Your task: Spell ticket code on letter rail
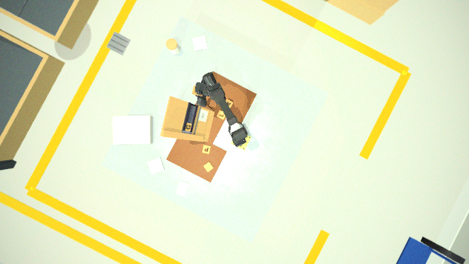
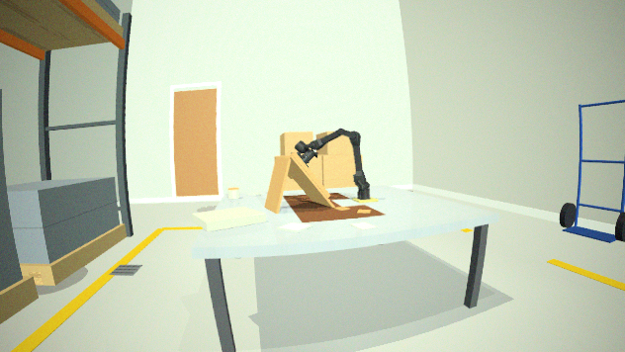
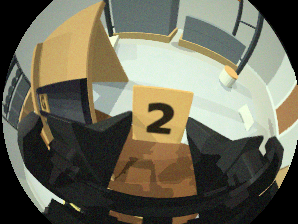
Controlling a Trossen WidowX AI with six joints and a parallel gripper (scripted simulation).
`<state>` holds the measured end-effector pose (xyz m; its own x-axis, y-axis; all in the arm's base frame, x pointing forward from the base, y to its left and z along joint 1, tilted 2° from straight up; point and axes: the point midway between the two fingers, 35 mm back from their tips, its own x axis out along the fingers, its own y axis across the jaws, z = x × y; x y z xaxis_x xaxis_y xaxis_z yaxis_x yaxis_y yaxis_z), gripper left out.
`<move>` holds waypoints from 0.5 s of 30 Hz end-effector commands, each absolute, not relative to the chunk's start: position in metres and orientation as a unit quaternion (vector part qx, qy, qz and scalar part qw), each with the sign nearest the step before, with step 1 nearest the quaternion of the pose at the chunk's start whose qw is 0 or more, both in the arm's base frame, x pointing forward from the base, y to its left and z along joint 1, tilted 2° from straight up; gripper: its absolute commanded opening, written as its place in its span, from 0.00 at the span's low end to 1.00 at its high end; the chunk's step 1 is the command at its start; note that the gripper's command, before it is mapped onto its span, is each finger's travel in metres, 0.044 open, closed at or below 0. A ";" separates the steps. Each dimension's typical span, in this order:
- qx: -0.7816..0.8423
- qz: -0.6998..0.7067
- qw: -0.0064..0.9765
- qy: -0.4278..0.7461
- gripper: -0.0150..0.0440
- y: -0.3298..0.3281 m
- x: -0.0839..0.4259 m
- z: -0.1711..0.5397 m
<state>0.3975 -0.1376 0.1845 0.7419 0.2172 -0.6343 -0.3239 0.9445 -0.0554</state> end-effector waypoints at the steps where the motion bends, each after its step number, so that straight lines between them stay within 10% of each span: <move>1: -0.082 0.144 0.931 0.326 0.25 -0.136 0.397 0.187; 15: -0.082 0.144 0.931 0.326 0.25 -0.129 0.395 0.189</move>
